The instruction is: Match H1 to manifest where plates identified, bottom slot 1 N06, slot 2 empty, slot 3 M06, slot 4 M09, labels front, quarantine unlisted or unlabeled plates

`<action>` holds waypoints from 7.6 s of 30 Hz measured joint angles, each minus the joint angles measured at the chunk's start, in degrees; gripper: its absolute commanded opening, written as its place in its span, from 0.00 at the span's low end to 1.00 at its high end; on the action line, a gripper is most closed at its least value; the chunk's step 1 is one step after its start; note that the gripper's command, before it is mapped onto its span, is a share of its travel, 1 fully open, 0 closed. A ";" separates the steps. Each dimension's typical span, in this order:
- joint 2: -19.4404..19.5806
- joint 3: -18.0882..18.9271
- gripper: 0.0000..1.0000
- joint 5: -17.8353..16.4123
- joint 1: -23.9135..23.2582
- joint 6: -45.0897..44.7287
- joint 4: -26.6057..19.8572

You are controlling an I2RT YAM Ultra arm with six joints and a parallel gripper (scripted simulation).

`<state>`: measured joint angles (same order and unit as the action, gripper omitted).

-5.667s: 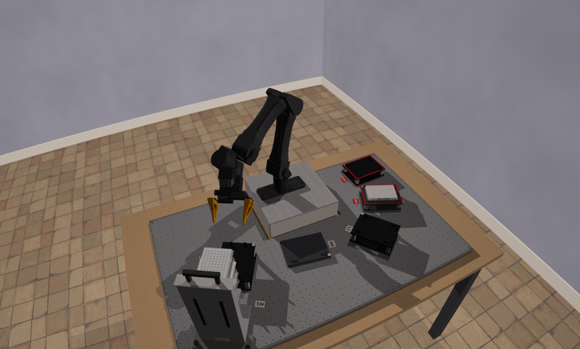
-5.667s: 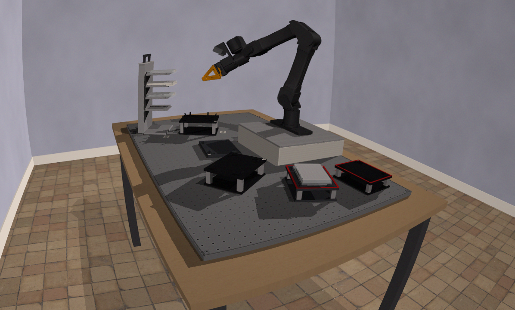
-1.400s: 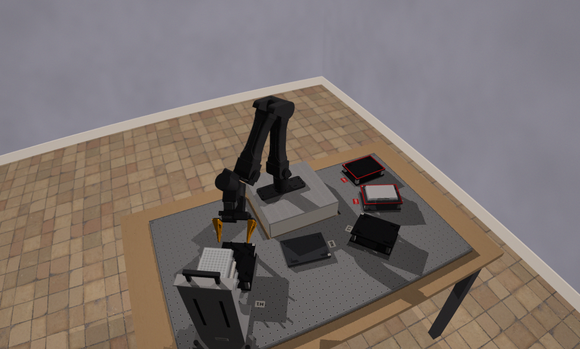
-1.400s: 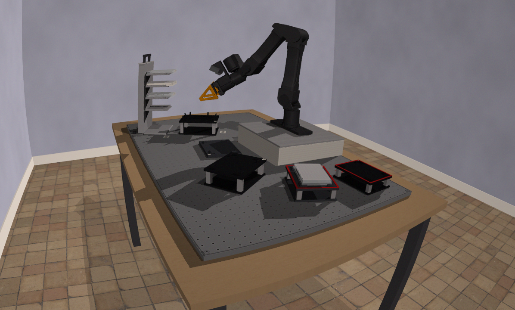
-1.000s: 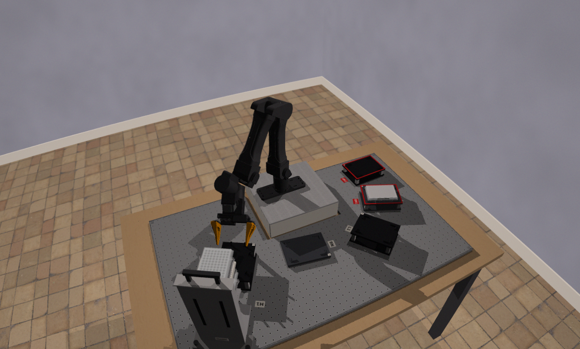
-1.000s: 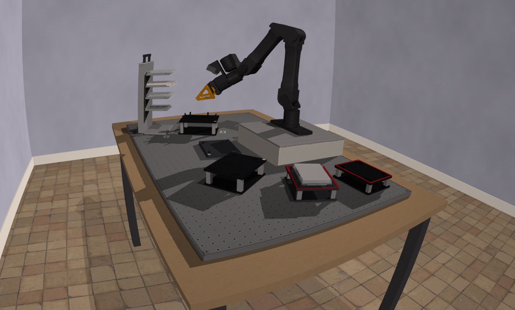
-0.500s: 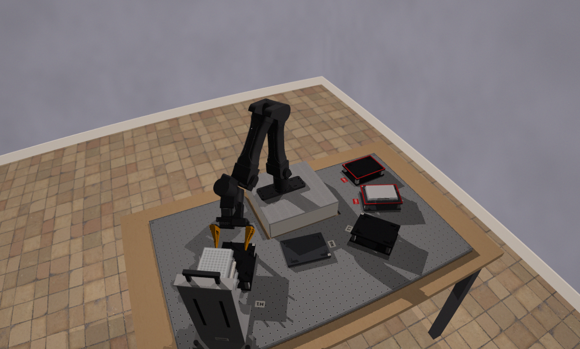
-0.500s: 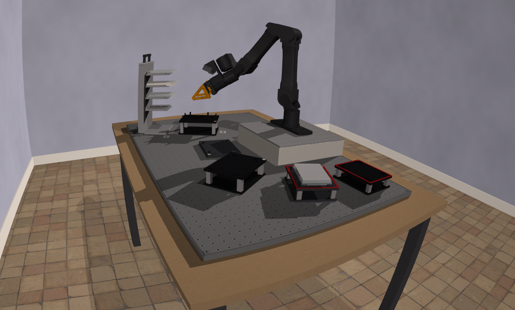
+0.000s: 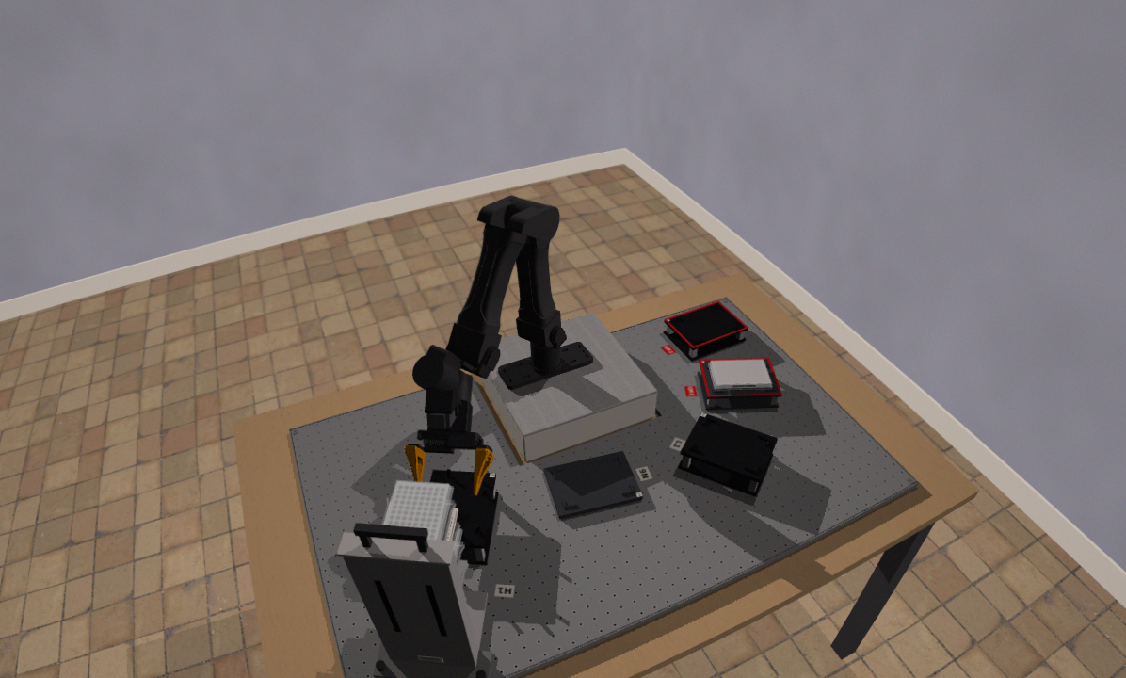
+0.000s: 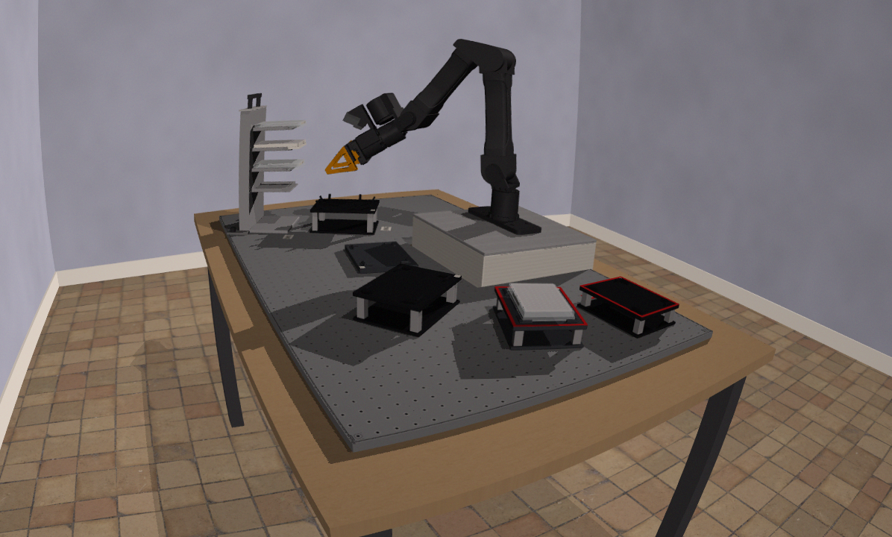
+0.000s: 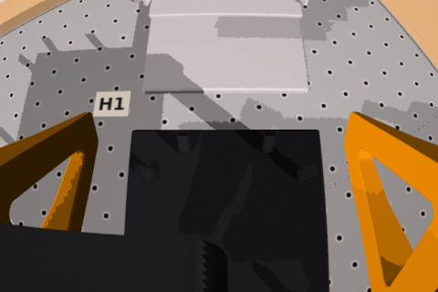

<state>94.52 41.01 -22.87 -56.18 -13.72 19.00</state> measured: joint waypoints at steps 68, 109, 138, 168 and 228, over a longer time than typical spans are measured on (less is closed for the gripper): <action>14.34 17.42 1.00 4.68 5.55 3.26 -1.95; 14.78 18.53 0.86 4.85 5.62 3.39 -2.08; 14.78 18.53 0.86 4.85 5.62 3.39 -2.08; 14.75 18.56 0.86 4.85 5.62 3.39 -2.16; 4.66 5.62 0.86 2.05 1.92 1.42 -0.31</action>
<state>99.18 46.63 -20.82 -54.26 -12.29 18.70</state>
